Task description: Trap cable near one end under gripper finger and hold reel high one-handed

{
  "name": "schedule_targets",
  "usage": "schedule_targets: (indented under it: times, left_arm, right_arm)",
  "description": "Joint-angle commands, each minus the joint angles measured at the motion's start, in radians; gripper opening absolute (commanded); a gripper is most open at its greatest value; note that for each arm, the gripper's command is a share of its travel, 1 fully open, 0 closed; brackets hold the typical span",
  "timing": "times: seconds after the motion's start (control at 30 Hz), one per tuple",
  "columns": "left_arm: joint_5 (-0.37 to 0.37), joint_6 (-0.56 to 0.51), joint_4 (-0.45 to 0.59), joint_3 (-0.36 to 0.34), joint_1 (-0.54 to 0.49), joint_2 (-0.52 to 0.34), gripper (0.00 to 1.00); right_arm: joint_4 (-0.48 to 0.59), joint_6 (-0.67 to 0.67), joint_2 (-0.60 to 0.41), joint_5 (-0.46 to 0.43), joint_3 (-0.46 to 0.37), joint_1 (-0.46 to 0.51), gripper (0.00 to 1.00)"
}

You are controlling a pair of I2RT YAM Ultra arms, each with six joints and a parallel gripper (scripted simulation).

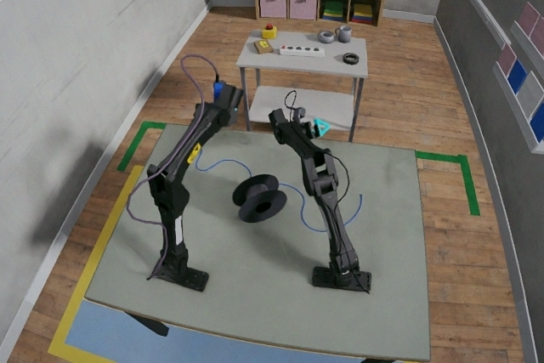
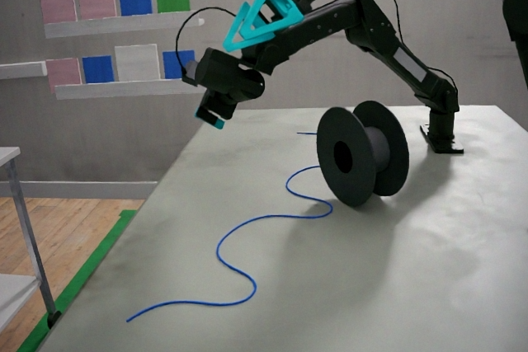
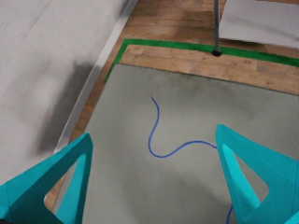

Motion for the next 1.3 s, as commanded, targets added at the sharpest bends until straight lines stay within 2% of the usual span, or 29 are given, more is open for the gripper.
schedule_targets:
  times: [0.0,0.53,0.57,0.6,0.8,1.1,1.27]
  left_arm:
    - [-0.01,-0.003,0.001,0.011,0.0,-0.013,1.0]
    - [-0.01,-0.003,0.001,0.011,0.0,-0.013,1.0]
    - [0.004,0.0,-0.015,-0.028,0.0,0.025,1.0]
    - [0.003,0.0,-0.014,-0.018,0.0,0.021,1.0]
    - [-0.006,0.0,-0.005,-0.017,0.0,-0.009,1.0]
    - [0.006,0.005,-0.007,-0.016,0.0,-0.026,1.0]
    - [0.023,0.013,-0.016,-0.008,0.0,-0.034,1.0]
  right_arm:
    - [0.009,0.007,-0.03,0.022,0.017,0.0,1.0]
    - [0.009,0.007,-0.03,0.022,0.017,0.0,1.0]
    - [-0.011,0.0,0.024,-0.007,-0.031,0.0,1.0]
    - [-0.01,-0.001,0.021,-0.005,-0.007,0.0,1.0]
    - [0.01,0.002,-0.025,0.009,0.009,0.0,1.0]
    - [0.004,-0.002,-0.03,0.004,0.01,0.0,1.0]
    - [-0.013,-0.008,-0.048,-0.028,0.01,0.0,1.0]
